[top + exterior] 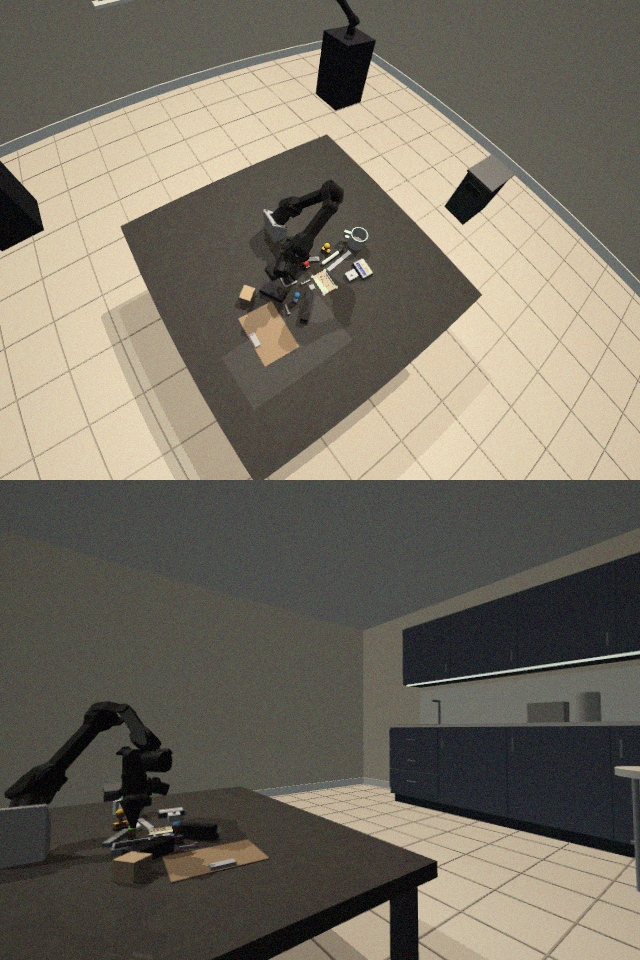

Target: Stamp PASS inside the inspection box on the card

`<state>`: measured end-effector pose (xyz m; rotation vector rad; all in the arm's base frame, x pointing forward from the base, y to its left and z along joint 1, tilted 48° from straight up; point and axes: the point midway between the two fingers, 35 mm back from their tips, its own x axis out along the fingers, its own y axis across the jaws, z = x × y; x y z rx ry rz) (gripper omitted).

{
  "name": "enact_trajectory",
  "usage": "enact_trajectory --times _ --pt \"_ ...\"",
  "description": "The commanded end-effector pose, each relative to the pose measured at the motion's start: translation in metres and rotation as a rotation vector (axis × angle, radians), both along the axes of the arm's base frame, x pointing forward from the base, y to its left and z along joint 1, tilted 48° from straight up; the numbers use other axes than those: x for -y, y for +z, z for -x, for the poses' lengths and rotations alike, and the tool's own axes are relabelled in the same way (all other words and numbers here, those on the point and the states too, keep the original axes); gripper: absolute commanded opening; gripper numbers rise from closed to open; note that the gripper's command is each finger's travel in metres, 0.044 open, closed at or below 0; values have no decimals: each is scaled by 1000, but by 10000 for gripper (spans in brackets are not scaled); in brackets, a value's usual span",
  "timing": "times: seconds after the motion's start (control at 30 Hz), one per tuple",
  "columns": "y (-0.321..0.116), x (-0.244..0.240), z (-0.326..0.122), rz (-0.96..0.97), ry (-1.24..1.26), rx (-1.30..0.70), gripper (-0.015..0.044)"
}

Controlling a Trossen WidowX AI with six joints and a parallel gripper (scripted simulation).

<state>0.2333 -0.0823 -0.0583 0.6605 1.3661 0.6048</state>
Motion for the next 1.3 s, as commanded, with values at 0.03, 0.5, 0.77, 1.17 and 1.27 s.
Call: enact_trajectory --times 0.03,0.5,0.77,1.17,1.27 --pt "6 7 0 8 6 5 0" --pt "22 23 3 8 6 5 0" --pt "37 16 -19 42 154 162 0" --pt "68 -5 -57 92 432 456 0" --pt "77 -12 -66 102 502 531 0"
